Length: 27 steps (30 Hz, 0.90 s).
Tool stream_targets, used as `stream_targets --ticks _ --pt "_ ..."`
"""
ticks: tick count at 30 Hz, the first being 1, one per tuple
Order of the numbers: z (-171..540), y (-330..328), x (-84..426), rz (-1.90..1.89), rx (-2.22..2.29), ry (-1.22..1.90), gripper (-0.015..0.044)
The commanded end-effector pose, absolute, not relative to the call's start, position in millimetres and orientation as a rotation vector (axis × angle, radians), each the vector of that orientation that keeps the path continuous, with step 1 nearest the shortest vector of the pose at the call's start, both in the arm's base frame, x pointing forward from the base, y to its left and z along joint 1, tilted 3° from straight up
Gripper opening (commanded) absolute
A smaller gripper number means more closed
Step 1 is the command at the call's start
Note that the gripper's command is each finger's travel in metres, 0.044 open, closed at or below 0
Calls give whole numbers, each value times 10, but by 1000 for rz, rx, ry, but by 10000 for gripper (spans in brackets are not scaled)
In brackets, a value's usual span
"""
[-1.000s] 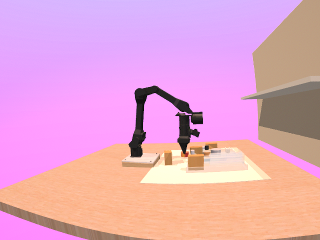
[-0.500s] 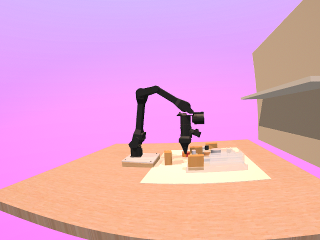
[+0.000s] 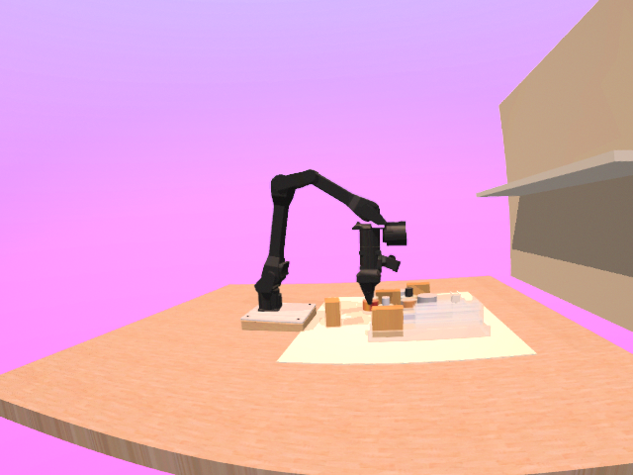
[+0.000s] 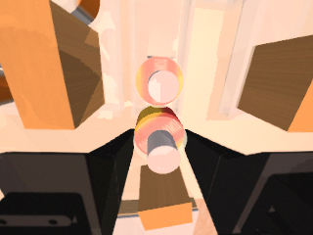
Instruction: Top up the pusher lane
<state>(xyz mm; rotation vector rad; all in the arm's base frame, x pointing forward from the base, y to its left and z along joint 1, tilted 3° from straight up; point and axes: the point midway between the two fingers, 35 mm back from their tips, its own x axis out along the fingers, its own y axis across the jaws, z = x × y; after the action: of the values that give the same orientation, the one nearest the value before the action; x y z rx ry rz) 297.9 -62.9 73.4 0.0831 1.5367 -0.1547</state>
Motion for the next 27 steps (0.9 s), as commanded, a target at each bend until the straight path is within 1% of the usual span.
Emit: stream_targets --ticks 1,27 --pt "777 -641 3072 -153 81 1510 0" --pt "804 -657 3189 -153 81 1509 0"
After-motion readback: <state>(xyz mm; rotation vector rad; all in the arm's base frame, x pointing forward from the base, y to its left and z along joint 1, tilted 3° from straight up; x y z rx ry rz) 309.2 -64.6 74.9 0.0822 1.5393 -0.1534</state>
